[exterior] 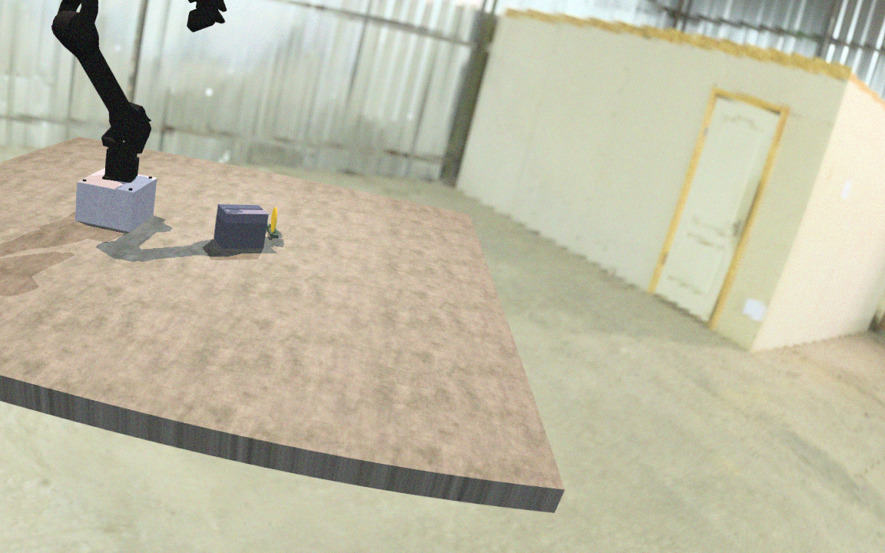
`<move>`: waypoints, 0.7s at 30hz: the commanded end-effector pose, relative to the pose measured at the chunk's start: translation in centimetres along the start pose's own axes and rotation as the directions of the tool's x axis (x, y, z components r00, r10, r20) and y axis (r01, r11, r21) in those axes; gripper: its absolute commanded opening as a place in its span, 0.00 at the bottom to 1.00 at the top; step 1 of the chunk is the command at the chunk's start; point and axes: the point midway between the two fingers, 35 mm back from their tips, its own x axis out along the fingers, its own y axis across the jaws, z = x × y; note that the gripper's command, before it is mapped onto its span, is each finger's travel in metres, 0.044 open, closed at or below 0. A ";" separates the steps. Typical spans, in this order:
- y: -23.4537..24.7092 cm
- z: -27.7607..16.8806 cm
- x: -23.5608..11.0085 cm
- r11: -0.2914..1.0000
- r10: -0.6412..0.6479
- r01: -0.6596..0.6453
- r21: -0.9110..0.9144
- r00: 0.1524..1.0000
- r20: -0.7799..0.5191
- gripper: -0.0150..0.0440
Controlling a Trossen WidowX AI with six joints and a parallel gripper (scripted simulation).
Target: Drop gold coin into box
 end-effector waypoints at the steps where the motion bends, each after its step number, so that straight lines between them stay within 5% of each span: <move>1: -3.0 2.8 5.9 0.909 -0.211 0.199 -0.366 0.977 0.006 0.53; 12: -9.2 6.7 12.1 0.638 -0.439 0.286 -0.715 0.898 -0.033 0.53; 21: -16.6 8.9 16.1 0.385 -0.606 0.144 -0.912 0.785 -0.132 0.53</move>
